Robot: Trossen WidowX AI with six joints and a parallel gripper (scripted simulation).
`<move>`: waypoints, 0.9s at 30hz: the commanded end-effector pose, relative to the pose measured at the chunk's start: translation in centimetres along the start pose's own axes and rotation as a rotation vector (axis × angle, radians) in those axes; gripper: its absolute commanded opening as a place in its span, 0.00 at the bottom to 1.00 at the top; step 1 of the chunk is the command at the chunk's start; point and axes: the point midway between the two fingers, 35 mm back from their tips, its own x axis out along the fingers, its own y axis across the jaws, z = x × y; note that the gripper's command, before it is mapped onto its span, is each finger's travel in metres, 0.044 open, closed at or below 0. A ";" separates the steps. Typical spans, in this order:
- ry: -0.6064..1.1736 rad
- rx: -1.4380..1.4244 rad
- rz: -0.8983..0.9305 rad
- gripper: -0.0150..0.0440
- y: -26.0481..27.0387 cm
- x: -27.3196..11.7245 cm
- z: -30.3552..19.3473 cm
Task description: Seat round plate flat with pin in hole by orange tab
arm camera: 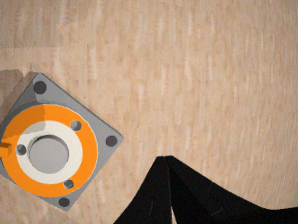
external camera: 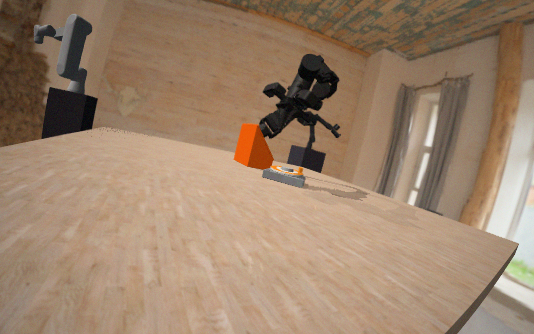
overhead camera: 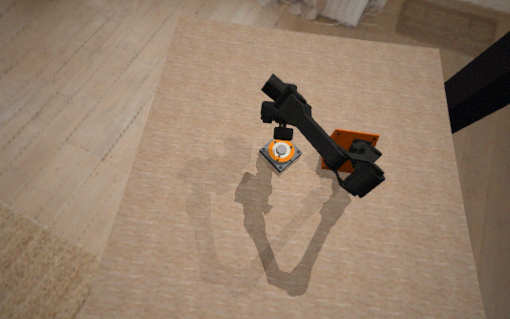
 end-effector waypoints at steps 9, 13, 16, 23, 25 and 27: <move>0.111 0.061 0.306 0.25 12.1 2.0 0.9; 0.111 0.061 0.306 0.25 12.2 2.3 0.9; 0.110 0.061 0.305 0.25 12.7 3.6 0.8; 0.110 0.061 0.308 0.25 13.9 6.3 0.1; 0.110 0.061 0.308 0.25 13.9 6.4 0.1; 0.110 0.061 0.308 0.25 13.9 6.4 0.1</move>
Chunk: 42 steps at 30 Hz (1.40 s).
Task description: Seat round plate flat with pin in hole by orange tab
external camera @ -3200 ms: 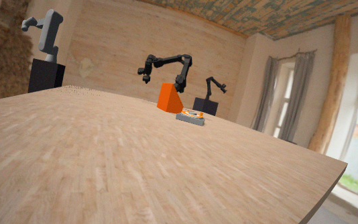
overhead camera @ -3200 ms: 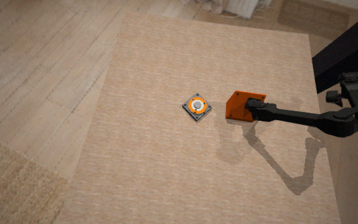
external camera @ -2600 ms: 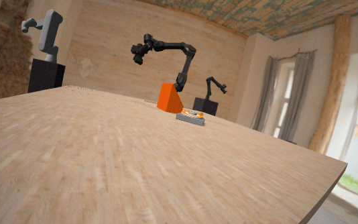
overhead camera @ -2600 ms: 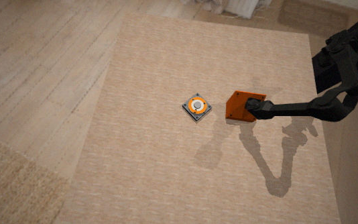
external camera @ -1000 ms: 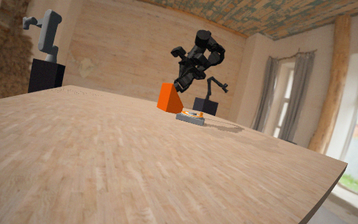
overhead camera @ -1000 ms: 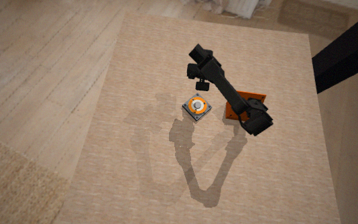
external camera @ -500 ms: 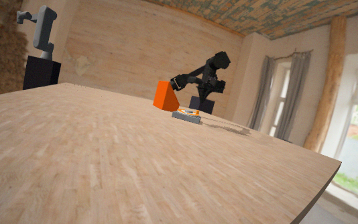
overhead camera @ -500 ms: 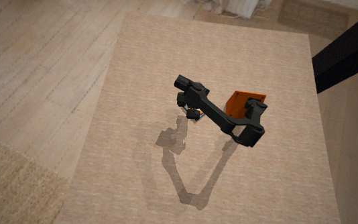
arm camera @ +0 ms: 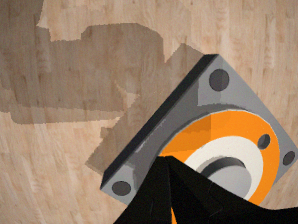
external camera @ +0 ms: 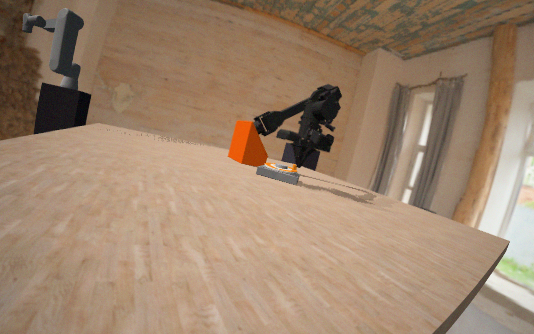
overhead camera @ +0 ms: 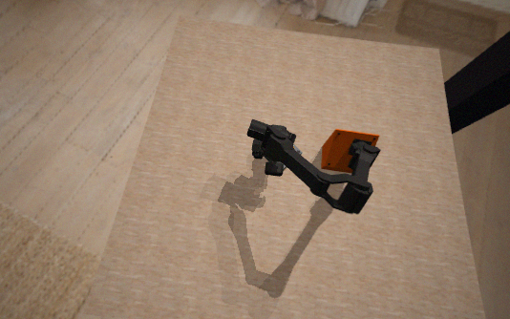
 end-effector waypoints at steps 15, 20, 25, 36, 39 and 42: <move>-0.005 0.013 0.006 0.25 0.7 0.4 -1.7; -0.005 0.013 0.006 0.25 0.8 0.4 -2.3; -0.005 0.013 0.006 0.25 0.8 0.4 -2.8; -0.004 0.014 0.006 0.25 0.8 0.4 -4.0; -0.004 0.014 0.006 0.25 0.7 0.3 -4.4; -0.004 0.014 0.006 0.25 0.6 0.3 -4.7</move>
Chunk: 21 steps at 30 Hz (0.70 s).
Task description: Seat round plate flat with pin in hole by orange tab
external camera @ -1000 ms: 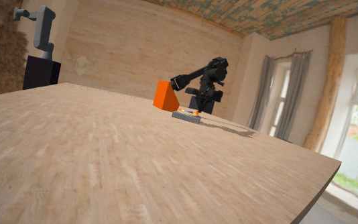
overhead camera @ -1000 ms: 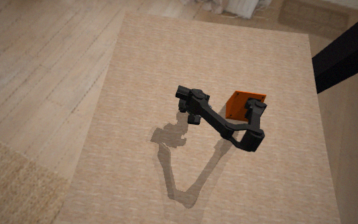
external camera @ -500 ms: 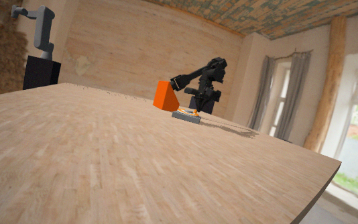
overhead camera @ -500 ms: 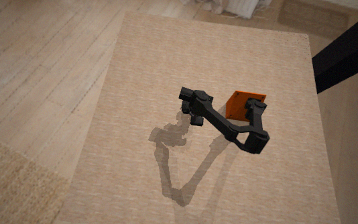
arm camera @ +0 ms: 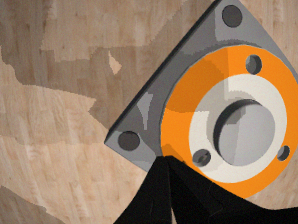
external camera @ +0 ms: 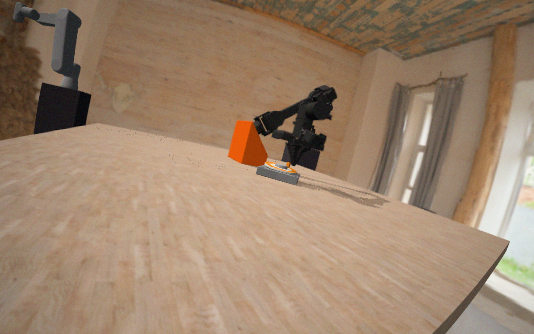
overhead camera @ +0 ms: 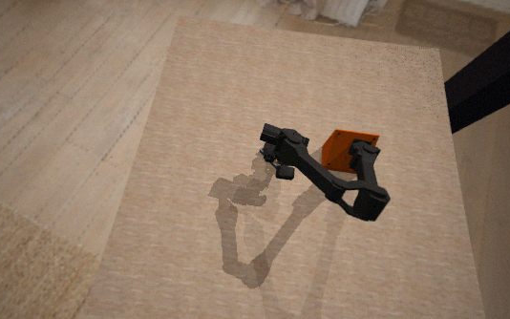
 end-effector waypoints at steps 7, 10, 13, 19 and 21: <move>0.006 0.001 -0.001 0.25 -0.4 0.1 -1.3; 0.006 0.001 -0.001 0.25 -0.5 0.0 -1.5; 0.006 0.001 -0.001 0.25 -0.7 0.0 -1.7; 0.007 0.001 -0.001 0.25 -0.9 0.0 -1.9; 0.006 0.001 -0.002 0.25 -0.9 -0.5 -1.8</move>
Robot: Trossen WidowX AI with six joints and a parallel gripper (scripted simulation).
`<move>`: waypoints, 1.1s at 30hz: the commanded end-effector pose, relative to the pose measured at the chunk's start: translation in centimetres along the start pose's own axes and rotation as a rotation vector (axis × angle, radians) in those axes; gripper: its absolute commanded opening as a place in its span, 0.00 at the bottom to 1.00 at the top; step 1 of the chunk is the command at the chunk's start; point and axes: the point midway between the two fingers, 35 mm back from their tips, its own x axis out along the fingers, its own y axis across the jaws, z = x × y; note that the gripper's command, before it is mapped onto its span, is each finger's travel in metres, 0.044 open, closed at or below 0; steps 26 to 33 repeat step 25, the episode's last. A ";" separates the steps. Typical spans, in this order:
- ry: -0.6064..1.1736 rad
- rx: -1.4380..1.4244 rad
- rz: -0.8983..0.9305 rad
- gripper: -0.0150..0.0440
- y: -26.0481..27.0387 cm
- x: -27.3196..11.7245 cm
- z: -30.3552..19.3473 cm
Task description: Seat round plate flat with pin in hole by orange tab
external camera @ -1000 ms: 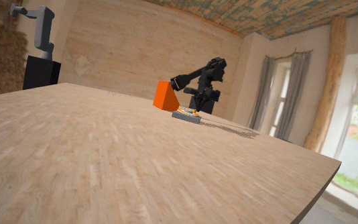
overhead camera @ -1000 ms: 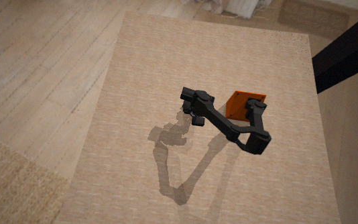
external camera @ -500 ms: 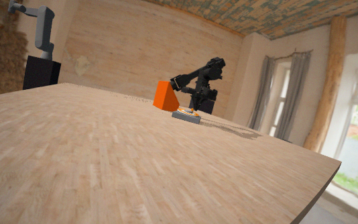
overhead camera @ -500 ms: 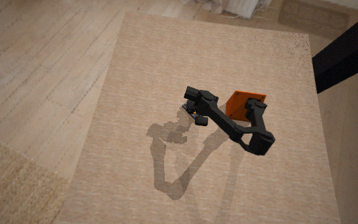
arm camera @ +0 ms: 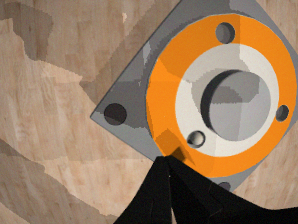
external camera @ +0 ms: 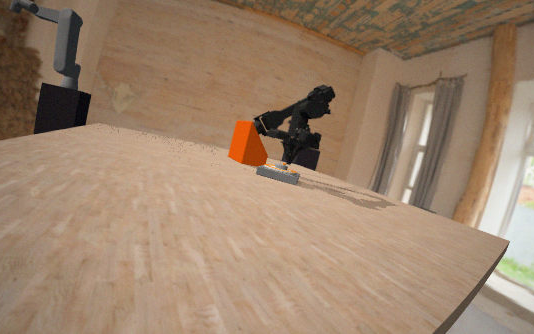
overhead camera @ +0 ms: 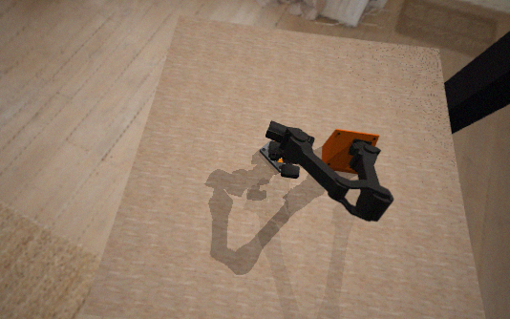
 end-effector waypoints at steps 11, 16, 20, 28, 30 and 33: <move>0.001 -0.001 -0.005 0.25 -0.2 -4.7 -0.5; 0.003 0.011 0.000 0.25 -0.2 -3.7 -0.5; 0.003 0.011 0.000 0.25 -0.2 -3.7 -0.5; 0.003 0.011 0.000 0.25 -0.2 -3.7 -0.5; 0.003 0.011 0.000 0.25 -0.2 -3.7 -0.5; 0.003 0.011 0.000 0.25 -0.2 -3.7 -0.5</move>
